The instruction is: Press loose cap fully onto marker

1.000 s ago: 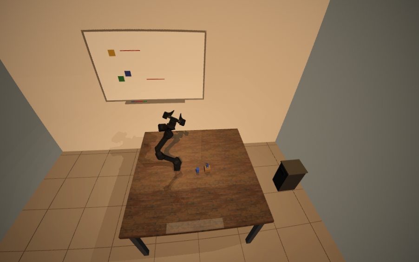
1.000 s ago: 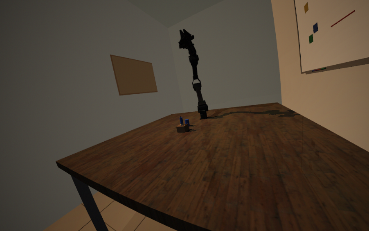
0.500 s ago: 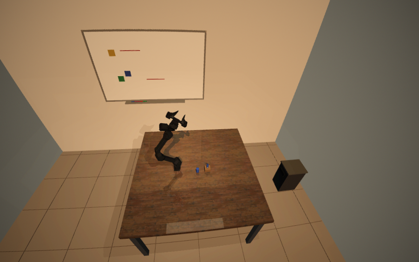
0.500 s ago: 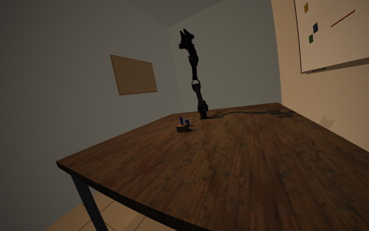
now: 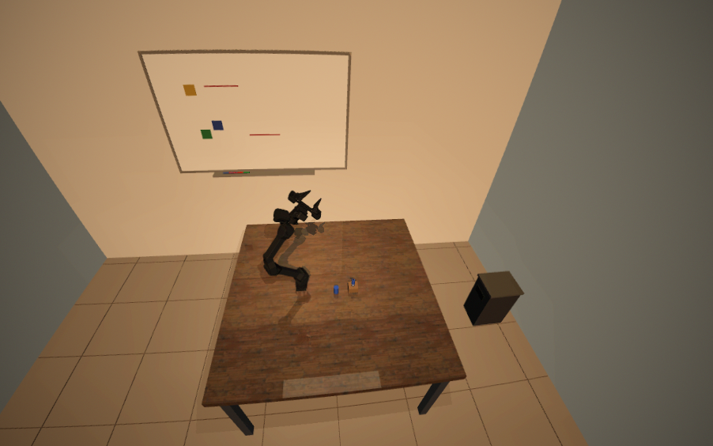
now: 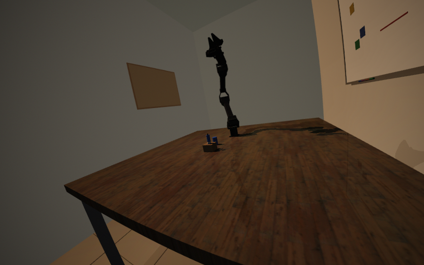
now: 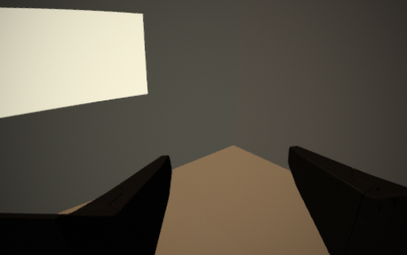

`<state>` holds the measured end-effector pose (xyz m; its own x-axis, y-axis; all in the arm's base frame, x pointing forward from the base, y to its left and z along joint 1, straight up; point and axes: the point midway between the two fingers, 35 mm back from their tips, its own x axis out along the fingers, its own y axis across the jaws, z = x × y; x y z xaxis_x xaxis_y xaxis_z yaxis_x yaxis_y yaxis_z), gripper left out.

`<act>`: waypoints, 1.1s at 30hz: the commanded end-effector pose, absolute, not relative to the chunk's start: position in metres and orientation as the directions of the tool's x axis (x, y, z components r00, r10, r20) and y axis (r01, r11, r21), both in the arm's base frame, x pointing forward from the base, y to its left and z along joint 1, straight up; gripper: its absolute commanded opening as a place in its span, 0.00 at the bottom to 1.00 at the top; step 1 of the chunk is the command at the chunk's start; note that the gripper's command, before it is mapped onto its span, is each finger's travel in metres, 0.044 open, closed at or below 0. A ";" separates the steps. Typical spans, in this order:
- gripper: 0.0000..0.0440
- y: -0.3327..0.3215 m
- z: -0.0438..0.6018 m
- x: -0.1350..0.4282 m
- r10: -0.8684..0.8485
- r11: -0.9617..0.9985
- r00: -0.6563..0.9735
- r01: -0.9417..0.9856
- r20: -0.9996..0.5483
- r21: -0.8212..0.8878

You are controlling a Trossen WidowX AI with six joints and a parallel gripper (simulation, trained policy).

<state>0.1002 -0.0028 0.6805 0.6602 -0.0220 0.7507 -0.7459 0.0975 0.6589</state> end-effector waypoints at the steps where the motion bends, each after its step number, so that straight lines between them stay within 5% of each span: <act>1: 0.70 0.002 0.672 0.109 -0.003 0.094 0.695 -0.715 0.719 0.692; 33: 0.72 0.038 0.601 0.163 0.137 0.124 0.888 -0.454 0.438 0.882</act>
